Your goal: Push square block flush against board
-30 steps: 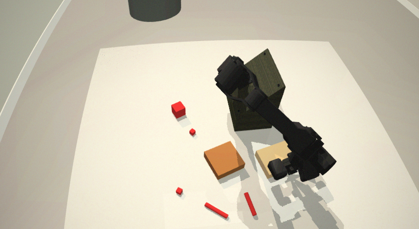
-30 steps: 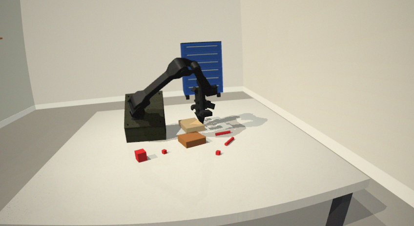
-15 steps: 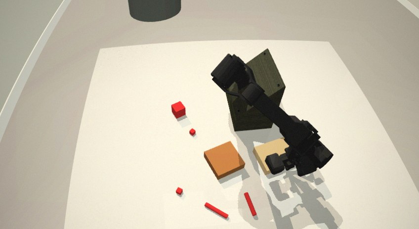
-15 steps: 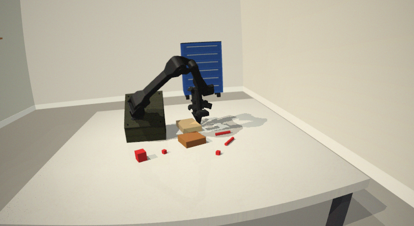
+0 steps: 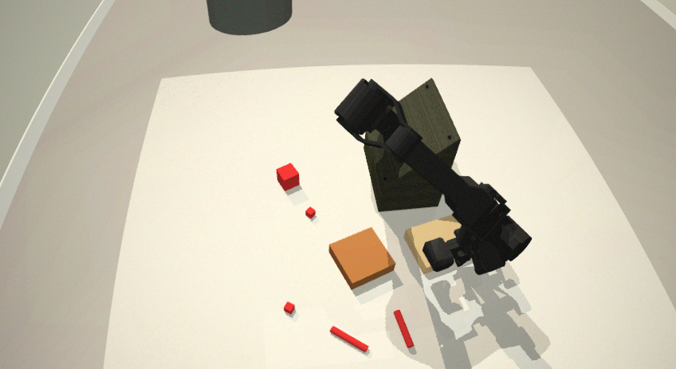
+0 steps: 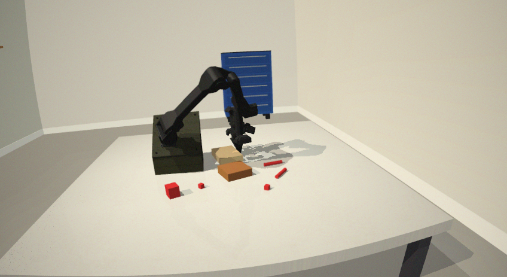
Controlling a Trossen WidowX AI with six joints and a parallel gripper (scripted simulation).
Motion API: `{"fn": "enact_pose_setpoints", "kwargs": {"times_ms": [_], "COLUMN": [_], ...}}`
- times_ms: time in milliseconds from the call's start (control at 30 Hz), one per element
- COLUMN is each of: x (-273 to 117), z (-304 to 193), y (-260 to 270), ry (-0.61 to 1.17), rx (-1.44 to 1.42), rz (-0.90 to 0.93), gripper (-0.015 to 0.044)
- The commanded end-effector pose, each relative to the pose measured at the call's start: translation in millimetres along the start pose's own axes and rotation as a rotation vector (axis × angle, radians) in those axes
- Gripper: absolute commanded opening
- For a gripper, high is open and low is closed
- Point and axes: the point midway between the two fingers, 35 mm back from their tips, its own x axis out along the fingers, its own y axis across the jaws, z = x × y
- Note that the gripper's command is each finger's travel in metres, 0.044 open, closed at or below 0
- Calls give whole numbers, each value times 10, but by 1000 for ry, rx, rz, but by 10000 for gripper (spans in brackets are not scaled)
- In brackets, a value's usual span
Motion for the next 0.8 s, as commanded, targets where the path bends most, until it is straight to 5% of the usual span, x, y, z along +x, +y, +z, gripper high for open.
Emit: {"fn": "enact_pose_setpoints", "kwargs": {"times_ms": [0, 767], "x": [55, 54], "z": [-179, -388], "y": [9, -3], "ry": [32, 33], "rx": [-16, -17], "rz": [-1, -1], "gripper": [0, 0]}}
